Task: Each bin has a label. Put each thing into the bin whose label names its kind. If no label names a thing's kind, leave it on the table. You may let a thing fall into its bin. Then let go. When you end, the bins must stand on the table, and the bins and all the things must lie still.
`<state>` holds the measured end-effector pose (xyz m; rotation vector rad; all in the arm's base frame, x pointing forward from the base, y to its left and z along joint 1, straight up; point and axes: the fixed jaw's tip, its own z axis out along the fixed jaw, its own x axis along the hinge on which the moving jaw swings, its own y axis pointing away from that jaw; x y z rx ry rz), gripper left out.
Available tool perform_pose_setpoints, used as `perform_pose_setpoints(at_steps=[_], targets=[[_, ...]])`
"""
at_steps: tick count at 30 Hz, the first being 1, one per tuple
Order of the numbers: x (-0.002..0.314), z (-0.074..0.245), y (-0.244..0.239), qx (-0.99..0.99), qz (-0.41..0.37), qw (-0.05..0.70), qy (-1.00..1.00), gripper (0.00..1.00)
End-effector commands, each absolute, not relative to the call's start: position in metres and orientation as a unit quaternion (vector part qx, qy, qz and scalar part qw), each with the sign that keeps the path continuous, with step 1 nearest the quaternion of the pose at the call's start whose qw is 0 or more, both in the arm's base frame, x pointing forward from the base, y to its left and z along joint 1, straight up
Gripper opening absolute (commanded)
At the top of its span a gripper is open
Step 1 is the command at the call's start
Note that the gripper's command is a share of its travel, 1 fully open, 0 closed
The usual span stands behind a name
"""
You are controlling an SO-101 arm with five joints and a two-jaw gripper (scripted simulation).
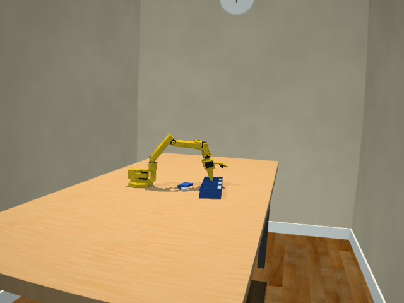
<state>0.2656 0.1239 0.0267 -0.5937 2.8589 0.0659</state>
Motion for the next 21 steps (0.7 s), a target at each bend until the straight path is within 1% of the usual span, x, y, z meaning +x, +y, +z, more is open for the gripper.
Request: perform_pose_setpoints(at_steps=[1, 2, 21], targets=[[0.2714, 0.0459, 0.1297, -0.201, 0.033, 0.149, 0.968, 0.00], [0.2716, 0.0525, 0.1298, -0.201, 0.036, 0.164, 0.965, 0.00], [0.2716, 0.0524, 0.1298, -0.201, 0.036, 0.164, 0.965, 0.00]])
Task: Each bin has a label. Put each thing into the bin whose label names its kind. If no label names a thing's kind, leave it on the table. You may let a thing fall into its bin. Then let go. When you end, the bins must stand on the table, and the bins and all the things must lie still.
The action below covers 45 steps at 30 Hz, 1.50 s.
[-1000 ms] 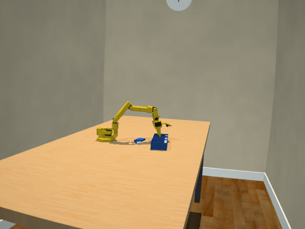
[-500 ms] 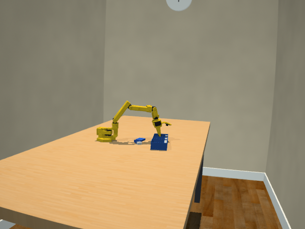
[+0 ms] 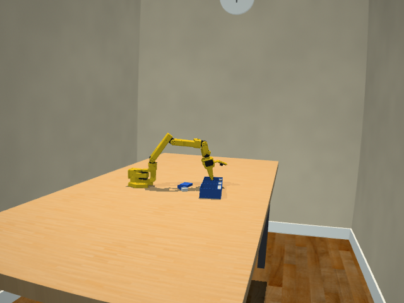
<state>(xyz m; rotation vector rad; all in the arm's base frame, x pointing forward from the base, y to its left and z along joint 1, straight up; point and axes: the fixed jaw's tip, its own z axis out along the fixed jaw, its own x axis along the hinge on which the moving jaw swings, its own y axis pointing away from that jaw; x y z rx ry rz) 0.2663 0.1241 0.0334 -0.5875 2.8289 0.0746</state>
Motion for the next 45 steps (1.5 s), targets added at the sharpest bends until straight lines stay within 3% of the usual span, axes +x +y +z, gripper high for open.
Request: perform_pose_setpoints(at_steps=[1, 45], targets=[[0.272, 0.052, 0.130, -0.201, 0.036, 0.164, 0.965, 0.00], [0.273, 0.035, 0.130, -0.201, 0.036, 0.164, 0.965, 0.00]])
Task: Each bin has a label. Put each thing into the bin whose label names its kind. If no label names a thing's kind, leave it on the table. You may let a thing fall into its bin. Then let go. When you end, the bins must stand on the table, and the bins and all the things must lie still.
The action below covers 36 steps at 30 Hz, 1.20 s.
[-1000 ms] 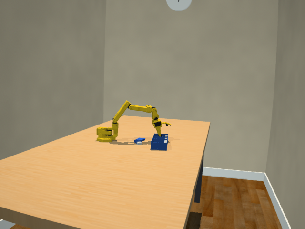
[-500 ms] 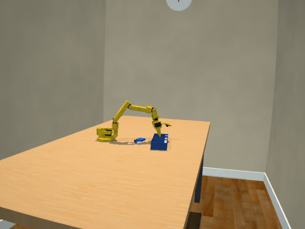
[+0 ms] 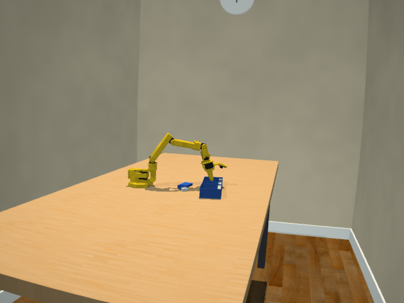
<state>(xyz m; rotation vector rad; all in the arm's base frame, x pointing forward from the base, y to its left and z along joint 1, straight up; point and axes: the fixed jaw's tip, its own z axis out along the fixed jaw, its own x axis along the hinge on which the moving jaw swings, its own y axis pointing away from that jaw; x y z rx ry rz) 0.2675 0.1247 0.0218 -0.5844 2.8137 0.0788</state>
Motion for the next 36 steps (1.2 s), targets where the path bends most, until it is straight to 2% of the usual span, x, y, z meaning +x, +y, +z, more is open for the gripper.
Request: perform_pose_setpoints(at_steps=[1, 11, 22, 36], targets=[[0.2727, 0.0347, 0.1303, -0.201, 0.036, 0.164, 0.965, 0.00], [0.2727, 0.0346, 0.1303, -0.201, 0.036, 0.164, 0.965, 0.01], [0.2727, 0.0346, 0.1303, -0.201, 0.036, 0.164, 0.965, 0.11], [0.2727, 0.0346, 0.1303, -0.201, 0.036, 0.164, 0.965, 0.17]])
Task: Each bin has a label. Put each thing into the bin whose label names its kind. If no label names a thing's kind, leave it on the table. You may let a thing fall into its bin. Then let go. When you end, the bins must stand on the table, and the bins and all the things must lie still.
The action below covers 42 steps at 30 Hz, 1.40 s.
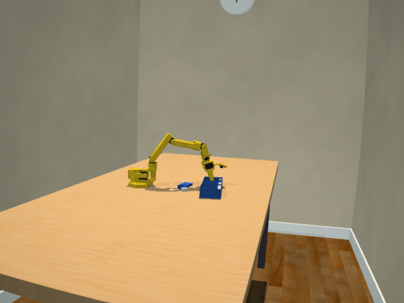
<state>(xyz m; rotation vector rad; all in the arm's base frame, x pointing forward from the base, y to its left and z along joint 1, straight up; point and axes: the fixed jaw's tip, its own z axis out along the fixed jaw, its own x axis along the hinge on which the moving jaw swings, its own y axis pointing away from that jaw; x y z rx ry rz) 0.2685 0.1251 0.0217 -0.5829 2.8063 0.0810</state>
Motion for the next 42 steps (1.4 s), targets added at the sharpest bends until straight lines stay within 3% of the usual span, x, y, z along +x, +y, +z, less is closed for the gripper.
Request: perform_pose_setpoints(at_steps=[1, 10, 29, 42], targets=[[0.273, 0.035, 0.130, -0.201, 0.036, 0.164, 0.965, 0.17], [0.272, 0.039, 0.130, -0.201, 0.036, 0.164, 0.965, 0.17], [0.261, 0.080, 0.125, -0.201, 0.036, 0.164, 0.965, 0.17], [0.260, 0.082, 0.125, -0.201, 0.036, 0.164, 0.965, 0.17]])
